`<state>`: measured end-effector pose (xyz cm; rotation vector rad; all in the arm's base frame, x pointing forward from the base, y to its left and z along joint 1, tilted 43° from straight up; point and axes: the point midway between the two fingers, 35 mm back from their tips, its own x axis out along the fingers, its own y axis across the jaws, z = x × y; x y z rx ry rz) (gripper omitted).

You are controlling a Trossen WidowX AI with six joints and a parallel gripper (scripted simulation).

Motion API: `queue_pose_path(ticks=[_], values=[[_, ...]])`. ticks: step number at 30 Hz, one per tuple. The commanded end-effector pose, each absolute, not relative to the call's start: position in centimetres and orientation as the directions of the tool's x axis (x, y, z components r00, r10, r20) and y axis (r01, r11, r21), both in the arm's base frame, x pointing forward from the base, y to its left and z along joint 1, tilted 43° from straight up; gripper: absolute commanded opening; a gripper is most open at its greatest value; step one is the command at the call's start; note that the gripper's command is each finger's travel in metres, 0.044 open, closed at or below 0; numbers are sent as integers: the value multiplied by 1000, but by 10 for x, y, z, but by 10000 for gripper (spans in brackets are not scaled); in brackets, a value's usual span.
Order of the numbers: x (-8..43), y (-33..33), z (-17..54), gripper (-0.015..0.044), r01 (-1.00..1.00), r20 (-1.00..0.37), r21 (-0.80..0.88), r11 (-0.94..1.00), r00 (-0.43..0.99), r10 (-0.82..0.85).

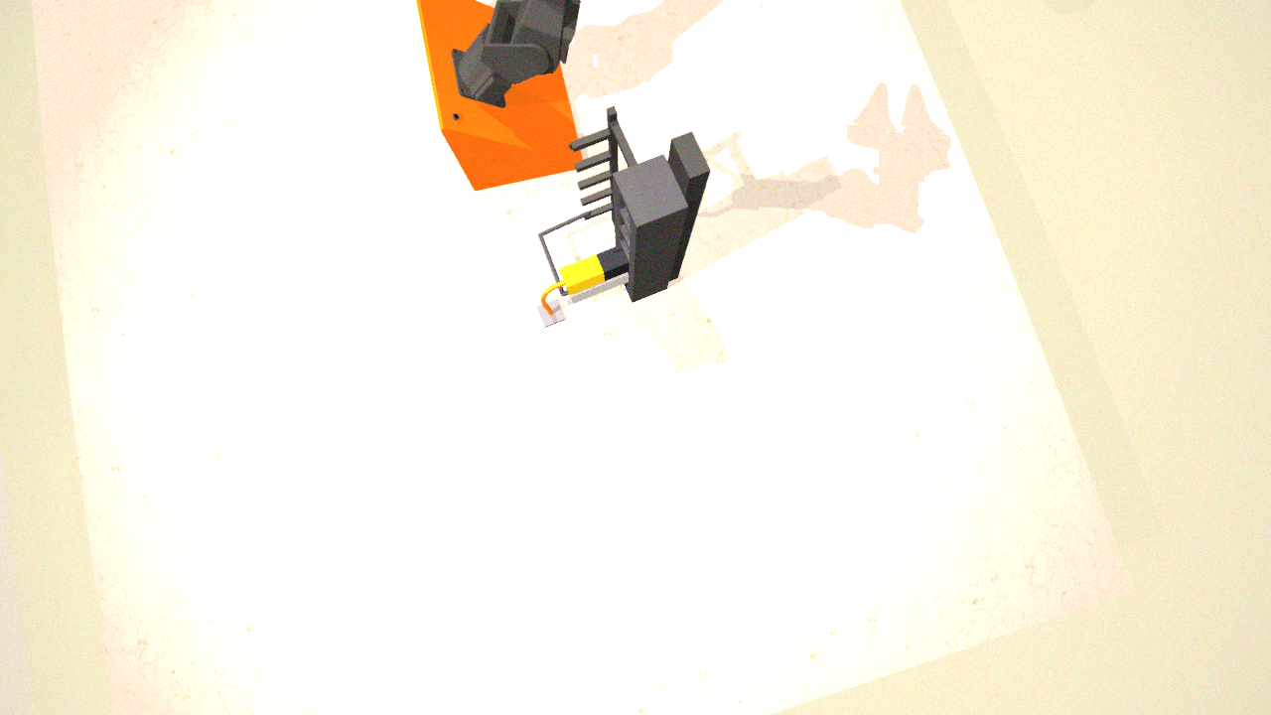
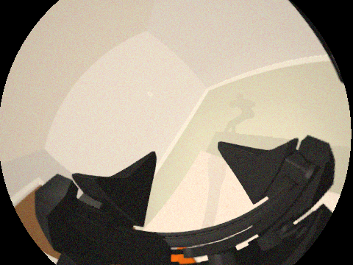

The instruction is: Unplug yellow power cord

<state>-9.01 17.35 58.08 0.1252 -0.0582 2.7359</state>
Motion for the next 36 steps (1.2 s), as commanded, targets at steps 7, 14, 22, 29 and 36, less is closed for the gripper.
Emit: queue_pose_path(ticks=[7,14,22,29,36], values=[[-70,199,589,216,-454,193,10,-891,-873,447],[6,264,569,160,-593,235,296,-749,-714,659],[114,309,524,160,-640,214,595,-486,-456,864],[221,315,460,160,-551,120,811,-198,-175,977],[314,283,383,160,-335,-35,940,66,100,994]])
